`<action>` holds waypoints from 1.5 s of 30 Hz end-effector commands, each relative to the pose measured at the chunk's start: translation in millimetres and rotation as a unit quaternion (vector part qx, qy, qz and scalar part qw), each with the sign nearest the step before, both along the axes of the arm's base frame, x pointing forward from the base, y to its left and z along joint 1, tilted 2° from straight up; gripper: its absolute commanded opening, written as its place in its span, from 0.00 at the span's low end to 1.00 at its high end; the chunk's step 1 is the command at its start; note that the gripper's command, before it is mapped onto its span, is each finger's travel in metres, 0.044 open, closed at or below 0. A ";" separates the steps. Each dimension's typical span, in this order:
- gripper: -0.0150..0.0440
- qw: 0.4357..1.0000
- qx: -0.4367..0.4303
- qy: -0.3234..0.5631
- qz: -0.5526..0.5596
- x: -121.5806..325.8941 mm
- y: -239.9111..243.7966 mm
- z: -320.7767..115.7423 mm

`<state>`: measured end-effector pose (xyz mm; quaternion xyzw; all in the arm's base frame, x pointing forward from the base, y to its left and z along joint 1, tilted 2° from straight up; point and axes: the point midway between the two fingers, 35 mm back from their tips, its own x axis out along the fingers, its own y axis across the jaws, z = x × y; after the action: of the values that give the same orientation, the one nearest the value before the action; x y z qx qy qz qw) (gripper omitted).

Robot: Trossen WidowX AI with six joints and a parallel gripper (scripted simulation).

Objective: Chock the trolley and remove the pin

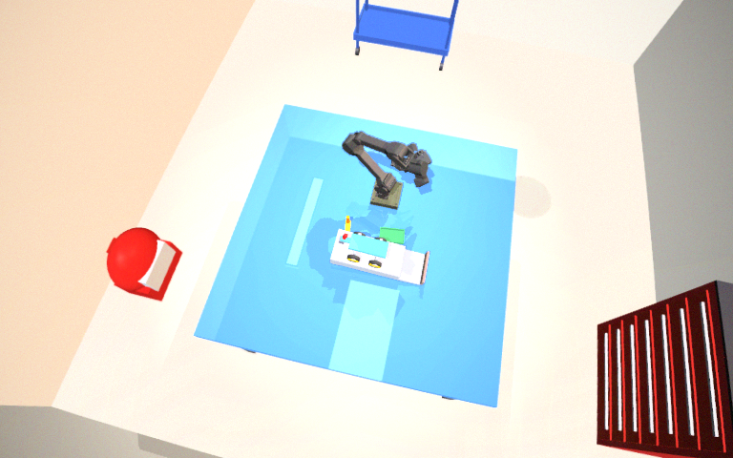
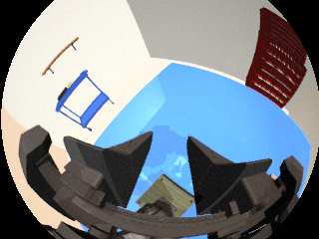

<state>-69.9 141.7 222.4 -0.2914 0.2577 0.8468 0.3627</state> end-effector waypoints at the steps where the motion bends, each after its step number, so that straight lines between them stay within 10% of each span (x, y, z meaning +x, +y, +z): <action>1: 0.58 0.995 -0.045 0.017 -0.090 17.0 10.2 -3.0; 20: 0.58 0.765 -0.234 0.174 -0.574 127.0 24.5 -23.4; 45: 0.58 0.104 -0.246 0.384 -0.884 250.4 -62.1 -53.0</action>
<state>171.6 91.6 172.2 0.3988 0.6497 -0.1317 0.6336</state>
